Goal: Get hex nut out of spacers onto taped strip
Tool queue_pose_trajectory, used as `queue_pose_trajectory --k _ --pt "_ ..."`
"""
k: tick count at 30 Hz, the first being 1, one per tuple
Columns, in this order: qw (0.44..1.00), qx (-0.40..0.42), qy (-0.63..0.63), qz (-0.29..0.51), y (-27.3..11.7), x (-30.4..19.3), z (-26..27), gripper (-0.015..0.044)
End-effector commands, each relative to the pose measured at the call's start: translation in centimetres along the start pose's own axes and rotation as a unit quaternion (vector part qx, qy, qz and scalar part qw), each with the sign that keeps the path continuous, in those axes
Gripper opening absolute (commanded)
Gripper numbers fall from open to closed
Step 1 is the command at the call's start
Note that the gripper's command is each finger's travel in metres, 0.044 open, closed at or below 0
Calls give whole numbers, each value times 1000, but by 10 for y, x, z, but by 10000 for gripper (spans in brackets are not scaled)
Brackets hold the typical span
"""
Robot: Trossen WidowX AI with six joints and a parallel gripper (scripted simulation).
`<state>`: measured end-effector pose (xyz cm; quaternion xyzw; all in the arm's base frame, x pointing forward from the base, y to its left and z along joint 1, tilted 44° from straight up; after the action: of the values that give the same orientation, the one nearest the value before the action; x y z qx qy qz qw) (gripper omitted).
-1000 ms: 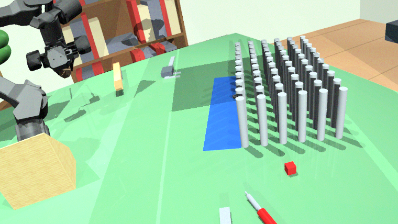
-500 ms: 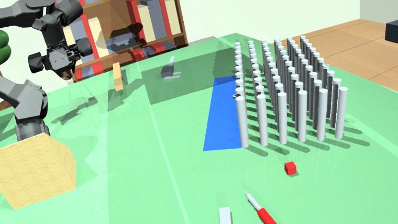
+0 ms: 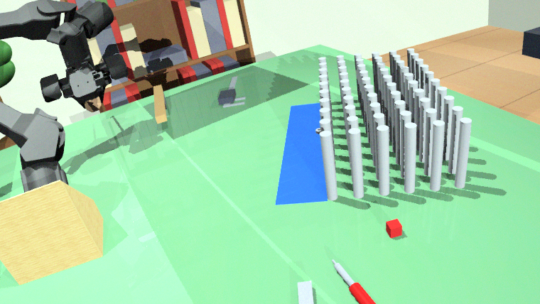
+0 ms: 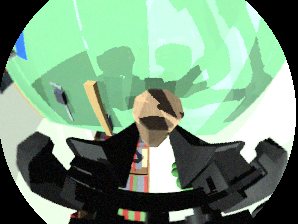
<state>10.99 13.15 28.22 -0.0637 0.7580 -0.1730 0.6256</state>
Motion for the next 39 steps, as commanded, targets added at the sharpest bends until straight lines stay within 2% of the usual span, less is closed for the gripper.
queue_pose_trajectory --k 1,39 --pt "1000 1 1 -1 2 1 1 0" --pt "1000 4 -5 -12 18 9 9 0"
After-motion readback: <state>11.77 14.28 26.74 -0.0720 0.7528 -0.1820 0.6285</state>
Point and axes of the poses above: the point midway between the two fingers, 35 mm back from their tips, its own y axis out along the fingers, its own z axis across the jaws, x = y × z, the point moved 3 cm from there along -y, back along the fingers, and after that the axes turned 15 degrees about y, right-handed, at the moved point
